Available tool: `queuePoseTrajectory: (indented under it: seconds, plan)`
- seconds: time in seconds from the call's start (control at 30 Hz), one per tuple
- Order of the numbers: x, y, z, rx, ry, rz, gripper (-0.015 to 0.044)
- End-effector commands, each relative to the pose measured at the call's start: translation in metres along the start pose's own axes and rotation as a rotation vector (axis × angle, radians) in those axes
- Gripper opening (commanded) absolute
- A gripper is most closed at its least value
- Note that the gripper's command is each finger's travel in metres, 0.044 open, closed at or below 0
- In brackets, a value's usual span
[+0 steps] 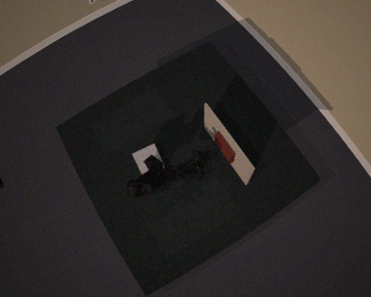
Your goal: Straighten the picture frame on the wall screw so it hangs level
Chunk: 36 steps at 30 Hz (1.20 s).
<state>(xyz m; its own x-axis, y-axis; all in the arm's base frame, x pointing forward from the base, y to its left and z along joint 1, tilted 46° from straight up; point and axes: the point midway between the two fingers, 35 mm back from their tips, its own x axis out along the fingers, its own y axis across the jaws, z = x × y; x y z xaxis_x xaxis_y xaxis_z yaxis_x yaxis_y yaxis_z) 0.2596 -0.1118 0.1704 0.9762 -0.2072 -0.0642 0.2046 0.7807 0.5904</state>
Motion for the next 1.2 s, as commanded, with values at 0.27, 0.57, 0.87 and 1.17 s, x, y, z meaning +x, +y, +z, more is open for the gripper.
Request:
queuePoseTrajectory:
  seconds: [0.27,0.57,0.87,1.17]
  plan:
    - [-0.045,0.021,0.012,-0.033,0.003,0.042,0.0260]
    - [-0.085,0.038,0.000,-0.069,0.008,0.079,0.0260]
    - [-0.086,0.041,0.000,-0.021,0.018,0.006,0.0260]
    - [-0.086,0.041,0.000,-0.021,0.018,0.006,0.0260]
